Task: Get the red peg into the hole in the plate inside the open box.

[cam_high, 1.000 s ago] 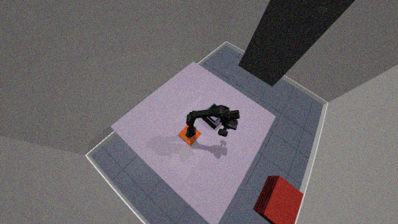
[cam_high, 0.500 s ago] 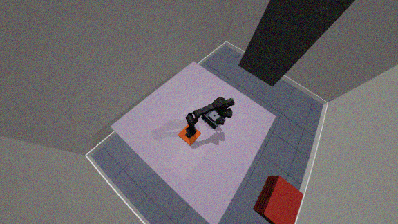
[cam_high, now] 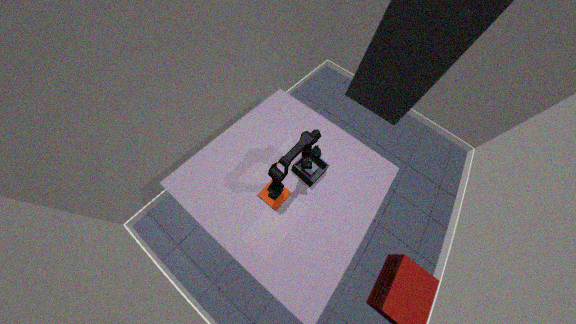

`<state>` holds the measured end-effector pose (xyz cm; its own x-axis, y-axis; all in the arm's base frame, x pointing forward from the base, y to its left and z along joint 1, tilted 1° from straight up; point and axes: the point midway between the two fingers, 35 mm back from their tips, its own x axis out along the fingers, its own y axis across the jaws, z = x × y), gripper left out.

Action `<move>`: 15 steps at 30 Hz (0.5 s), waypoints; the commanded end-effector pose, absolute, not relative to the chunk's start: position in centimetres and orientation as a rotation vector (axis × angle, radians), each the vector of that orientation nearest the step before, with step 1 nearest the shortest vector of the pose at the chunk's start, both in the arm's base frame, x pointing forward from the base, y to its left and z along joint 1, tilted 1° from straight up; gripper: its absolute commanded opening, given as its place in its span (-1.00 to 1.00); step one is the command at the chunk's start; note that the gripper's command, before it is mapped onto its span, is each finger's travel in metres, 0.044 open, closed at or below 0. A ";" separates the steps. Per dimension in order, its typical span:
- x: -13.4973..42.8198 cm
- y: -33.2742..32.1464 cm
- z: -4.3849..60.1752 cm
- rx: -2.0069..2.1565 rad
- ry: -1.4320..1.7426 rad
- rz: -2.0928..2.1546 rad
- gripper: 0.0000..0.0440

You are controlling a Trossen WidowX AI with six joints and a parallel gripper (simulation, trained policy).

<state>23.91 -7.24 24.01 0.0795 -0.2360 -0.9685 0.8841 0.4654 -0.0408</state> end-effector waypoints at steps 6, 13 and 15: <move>23.4 -1.8 21.1 0.644 1.305 -0.911 1.00; 22.2 2.5 18.4 0.608 1.373 -0.901 1.00; 21.8 3.5 17.6 0.599 1.385 -0.900 1.00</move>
<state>22.18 2.64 18.37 -0.0357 -0.1878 -0.9816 0.8244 0.5496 -0.1352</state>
